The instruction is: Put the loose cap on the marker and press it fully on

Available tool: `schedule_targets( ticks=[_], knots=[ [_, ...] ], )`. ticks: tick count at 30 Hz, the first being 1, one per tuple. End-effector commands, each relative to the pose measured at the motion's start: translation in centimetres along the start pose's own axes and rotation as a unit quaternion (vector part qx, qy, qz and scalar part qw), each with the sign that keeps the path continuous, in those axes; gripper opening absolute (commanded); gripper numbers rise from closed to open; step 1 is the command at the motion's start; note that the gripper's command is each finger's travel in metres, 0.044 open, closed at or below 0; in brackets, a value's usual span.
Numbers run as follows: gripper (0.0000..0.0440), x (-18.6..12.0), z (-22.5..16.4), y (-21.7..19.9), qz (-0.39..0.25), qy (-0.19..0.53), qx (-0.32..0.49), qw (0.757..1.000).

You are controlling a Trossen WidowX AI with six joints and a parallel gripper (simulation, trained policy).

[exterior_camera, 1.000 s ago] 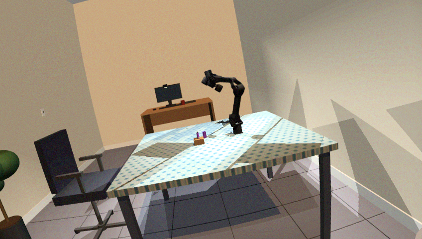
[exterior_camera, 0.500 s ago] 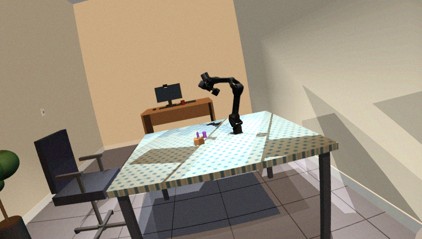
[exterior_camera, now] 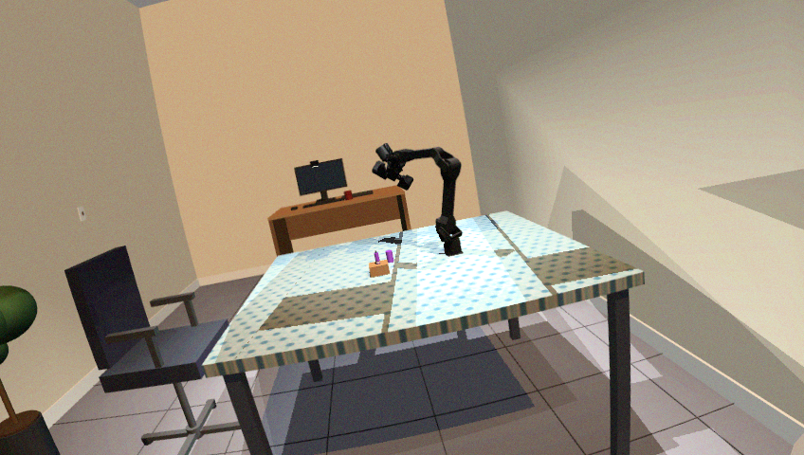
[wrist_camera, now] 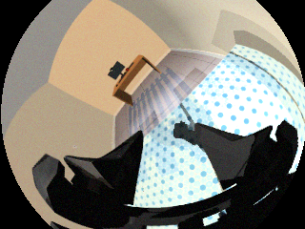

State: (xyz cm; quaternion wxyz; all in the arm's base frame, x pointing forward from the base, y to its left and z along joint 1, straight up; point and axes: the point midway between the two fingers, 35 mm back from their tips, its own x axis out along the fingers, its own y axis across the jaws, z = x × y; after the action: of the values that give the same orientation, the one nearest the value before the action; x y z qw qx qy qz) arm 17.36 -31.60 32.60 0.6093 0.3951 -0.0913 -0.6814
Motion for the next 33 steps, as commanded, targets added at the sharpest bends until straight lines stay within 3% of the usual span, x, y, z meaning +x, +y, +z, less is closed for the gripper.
schedule_targets(
  ticks=[1,33],
  knots=[
    [0.0311,0.5,-1.7,0.1,-0.008,0.023,-0.003,1.0],
    [0.0312,0.7,-12.0,-0.3,-0.067,0.161,-0.008,0.985]
  ],
)
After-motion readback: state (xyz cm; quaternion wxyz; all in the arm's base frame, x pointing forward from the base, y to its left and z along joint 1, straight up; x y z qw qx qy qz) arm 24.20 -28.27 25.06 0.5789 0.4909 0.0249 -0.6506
